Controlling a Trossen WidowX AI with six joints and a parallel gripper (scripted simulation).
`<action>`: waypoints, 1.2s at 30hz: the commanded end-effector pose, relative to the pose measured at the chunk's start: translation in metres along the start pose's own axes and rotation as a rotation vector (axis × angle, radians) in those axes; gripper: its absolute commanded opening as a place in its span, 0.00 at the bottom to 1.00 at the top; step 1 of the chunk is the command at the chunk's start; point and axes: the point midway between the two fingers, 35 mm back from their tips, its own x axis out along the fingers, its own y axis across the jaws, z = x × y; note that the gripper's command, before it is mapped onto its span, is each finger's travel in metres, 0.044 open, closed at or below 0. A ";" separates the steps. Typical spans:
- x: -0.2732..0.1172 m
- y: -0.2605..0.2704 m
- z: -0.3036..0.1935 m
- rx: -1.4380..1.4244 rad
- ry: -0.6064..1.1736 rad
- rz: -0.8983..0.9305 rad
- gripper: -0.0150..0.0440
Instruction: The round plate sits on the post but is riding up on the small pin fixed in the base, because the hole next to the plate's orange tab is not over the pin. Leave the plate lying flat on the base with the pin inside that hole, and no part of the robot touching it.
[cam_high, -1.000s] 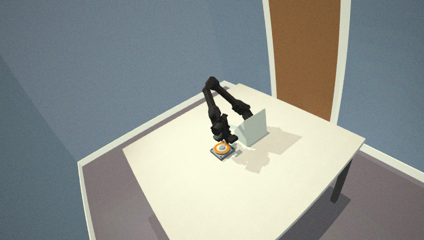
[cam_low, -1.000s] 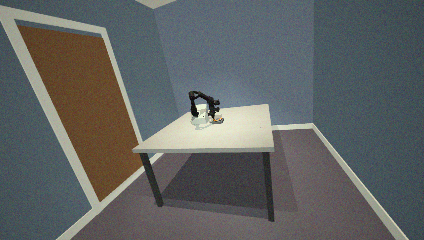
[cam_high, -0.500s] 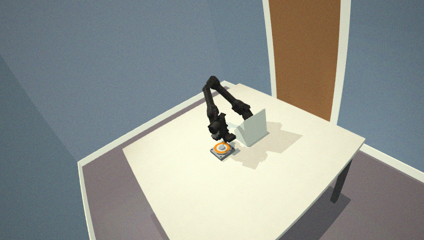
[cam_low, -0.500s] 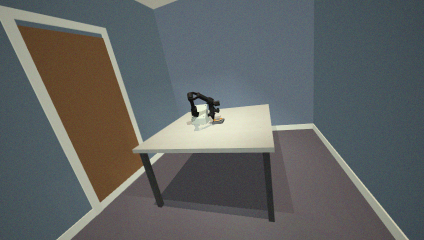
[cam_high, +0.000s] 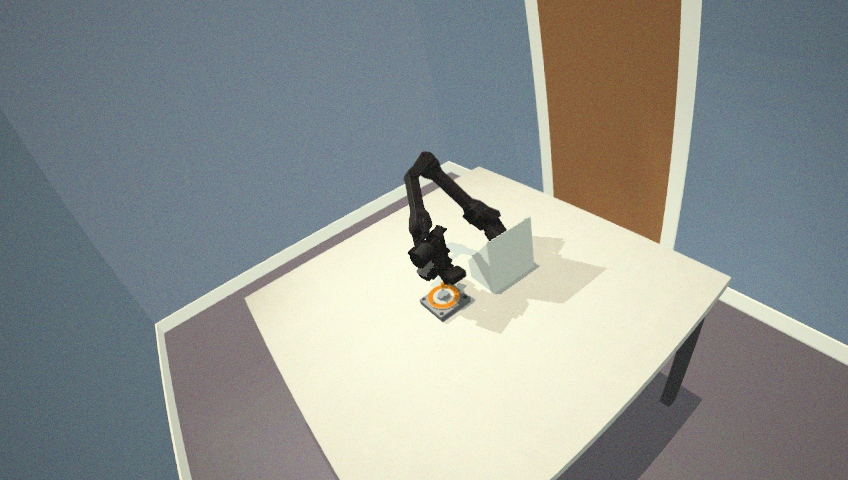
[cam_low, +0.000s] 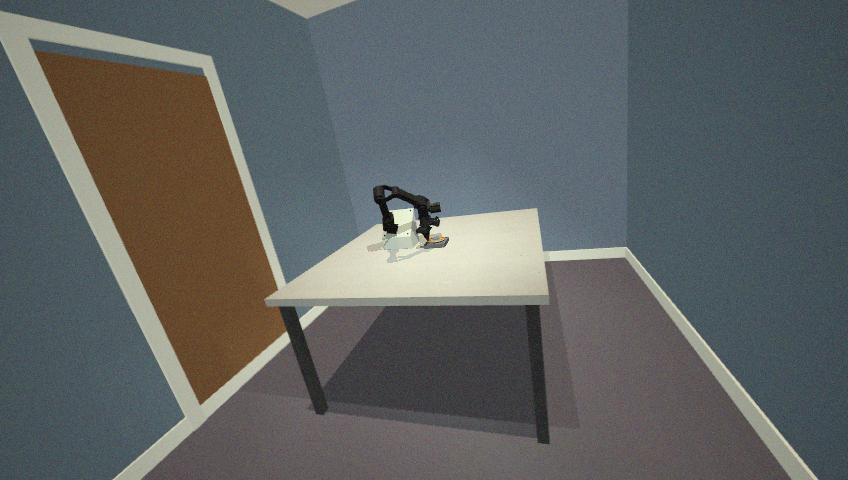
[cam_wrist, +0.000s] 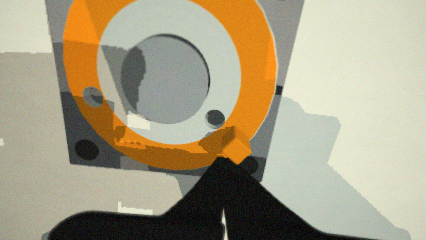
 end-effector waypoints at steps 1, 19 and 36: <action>-0.003 -0.006 0.007 0.007 -0.007 -0.001 0.25; -0.005 -0.015 0.020 0.007 -0.008 -0.001 0.25; -0.004 -0.018 0.030 0.008 -0.008 -0.001 0.25</action>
